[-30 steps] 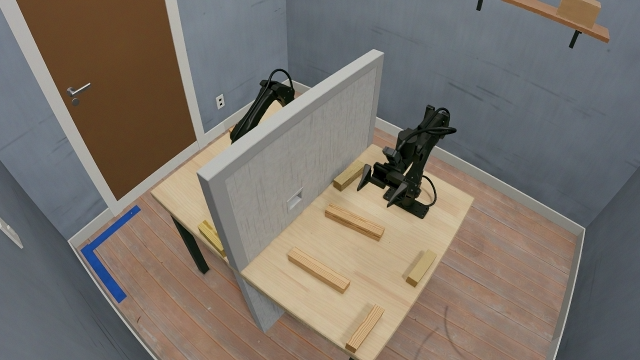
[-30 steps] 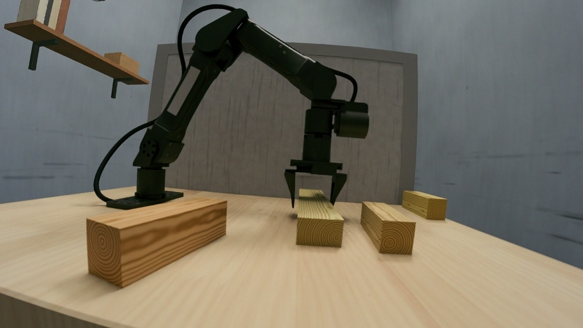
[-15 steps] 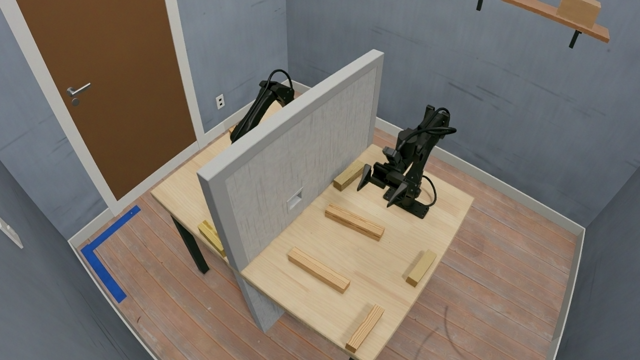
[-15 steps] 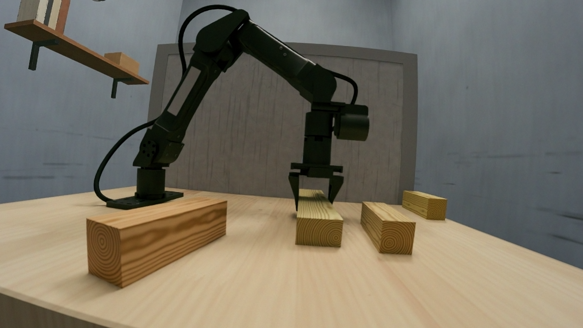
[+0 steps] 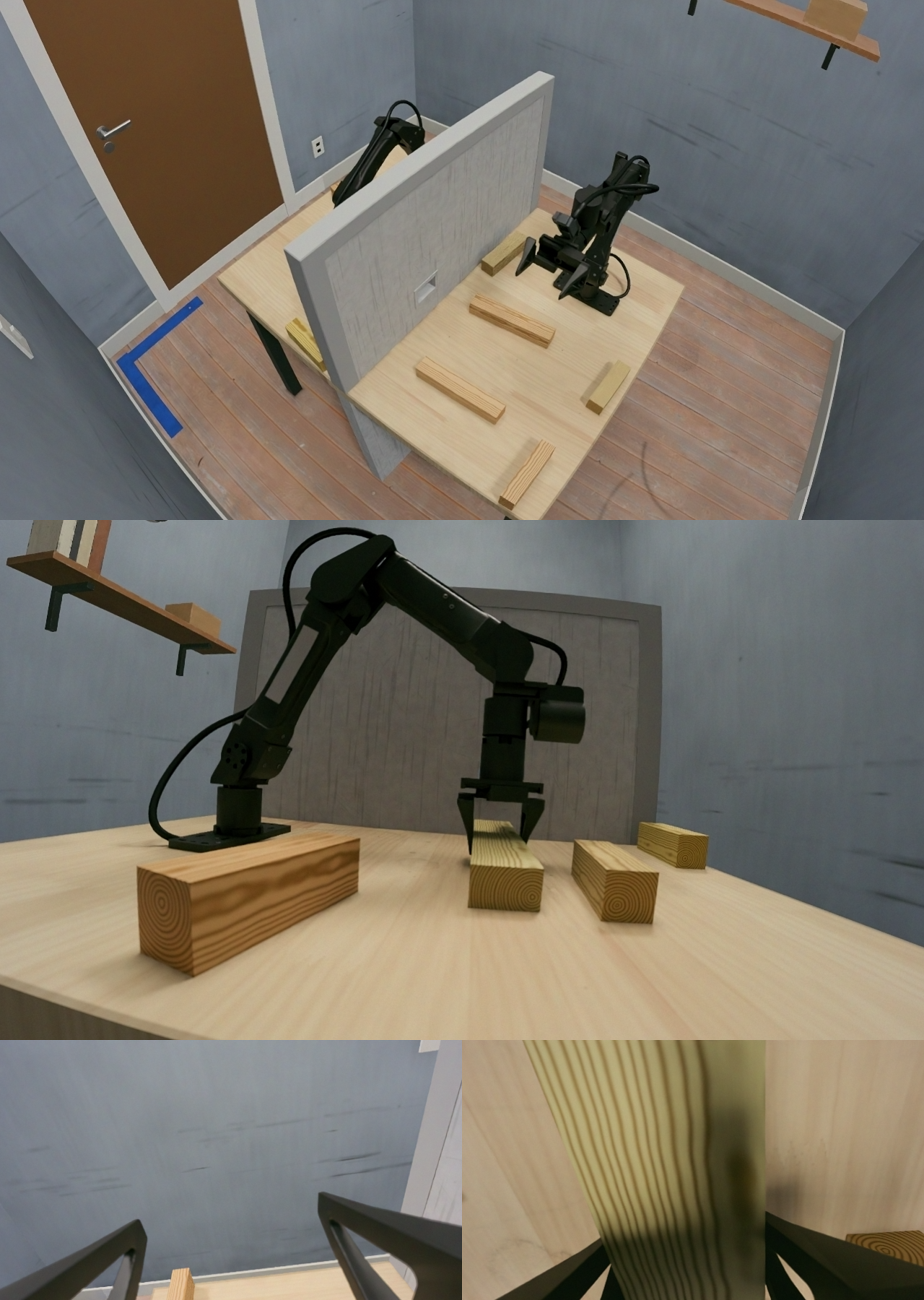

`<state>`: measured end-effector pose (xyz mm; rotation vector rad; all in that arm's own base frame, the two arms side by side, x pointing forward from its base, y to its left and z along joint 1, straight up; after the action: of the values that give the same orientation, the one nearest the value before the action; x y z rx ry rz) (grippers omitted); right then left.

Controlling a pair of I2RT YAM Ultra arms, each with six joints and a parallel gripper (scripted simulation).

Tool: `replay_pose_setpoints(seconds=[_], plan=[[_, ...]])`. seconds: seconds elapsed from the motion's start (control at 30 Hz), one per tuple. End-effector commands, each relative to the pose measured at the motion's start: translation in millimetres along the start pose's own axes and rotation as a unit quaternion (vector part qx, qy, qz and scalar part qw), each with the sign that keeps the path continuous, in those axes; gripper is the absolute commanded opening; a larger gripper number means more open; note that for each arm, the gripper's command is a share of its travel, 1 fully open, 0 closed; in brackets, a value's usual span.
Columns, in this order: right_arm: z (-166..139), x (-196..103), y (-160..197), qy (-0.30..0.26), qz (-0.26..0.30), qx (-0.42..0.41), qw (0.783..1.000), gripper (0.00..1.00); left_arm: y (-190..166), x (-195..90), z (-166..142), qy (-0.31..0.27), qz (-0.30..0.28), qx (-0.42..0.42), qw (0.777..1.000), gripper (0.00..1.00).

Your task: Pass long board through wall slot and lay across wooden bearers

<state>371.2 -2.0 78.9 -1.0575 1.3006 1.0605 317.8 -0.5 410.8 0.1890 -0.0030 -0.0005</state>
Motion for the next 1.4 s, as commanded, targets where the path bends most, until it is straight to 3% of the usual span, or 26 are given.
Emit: replay_pose_setpoints(seconds=[0.0, 1.37], plan=[[7, -32, -5, -0.013, -0.029, -0.007, 0.999, 0.00, 7, -14, 25, -0.031, 0.012, -0.005, 0.999, 1.00], [5, -100, -4, -0.015, -0.040, -0.008, 0.999, 0.00, 7, -14, 25, -0.031, 0.012, -0.005, 0.999, 1.00]])
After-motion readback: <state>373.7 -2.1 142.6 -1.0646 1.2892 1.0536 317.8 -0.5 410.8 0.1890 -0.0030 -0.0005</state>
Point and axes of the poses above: on each arm, the point where the finger pads meet when closed, its own x axis out along the fingers, its own y axis across the jaws, z = x × y, the point moved 6 cm from there along -x, back along the fingers, and after that the axes turned 11 degrees about x, right-handed, at the moved point
